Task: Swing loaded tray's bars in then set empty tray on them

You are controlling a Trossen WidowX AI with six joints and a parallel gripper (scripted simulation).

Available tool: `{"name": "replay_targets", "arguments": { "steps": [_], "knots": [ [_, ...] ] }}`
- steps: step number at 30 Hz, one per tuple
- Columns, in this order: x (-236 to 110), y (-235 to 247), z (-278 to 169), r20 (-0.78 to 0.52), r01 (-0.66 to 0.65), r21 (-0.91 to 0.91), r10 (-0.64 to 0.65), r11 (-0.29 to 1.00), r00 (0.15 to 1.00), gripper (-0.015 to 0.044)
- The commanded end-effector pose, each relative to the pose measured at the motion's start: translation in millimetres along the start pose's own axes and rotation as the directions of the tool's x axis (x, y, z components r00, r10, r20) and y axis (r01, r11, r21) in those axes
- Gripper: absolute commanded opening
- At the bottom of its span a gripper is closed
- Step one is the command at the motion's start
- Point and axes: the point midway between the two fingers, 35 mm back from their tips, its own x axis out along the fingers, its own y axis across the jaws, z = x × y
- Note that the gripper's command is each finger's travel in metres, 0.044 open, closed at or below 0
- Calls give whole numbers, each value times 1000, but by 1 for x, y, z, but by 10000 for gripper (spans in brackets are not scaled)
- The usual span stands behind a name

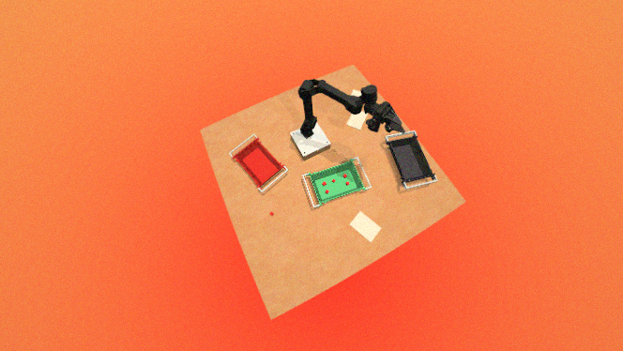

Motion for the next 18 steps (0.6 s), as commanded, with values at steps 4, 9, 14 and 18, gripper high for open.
{"name": "replay_targets", "arguments": {
  "steps": [4, 9, 14, 18],
  "knots": [
    [0, 0, 0, 0, 0, 0, 0, 1000, 1000, 295],
    [3, -6, 1, 4, 22, -81, -22, 996, 1000, 164],
    [21, -46, 16, 47, 170, -614, -180, 771, 983, 88],
    [32, -79, 34, 100, 219, -896, -307, 385, 947, 88]
  ]
}}
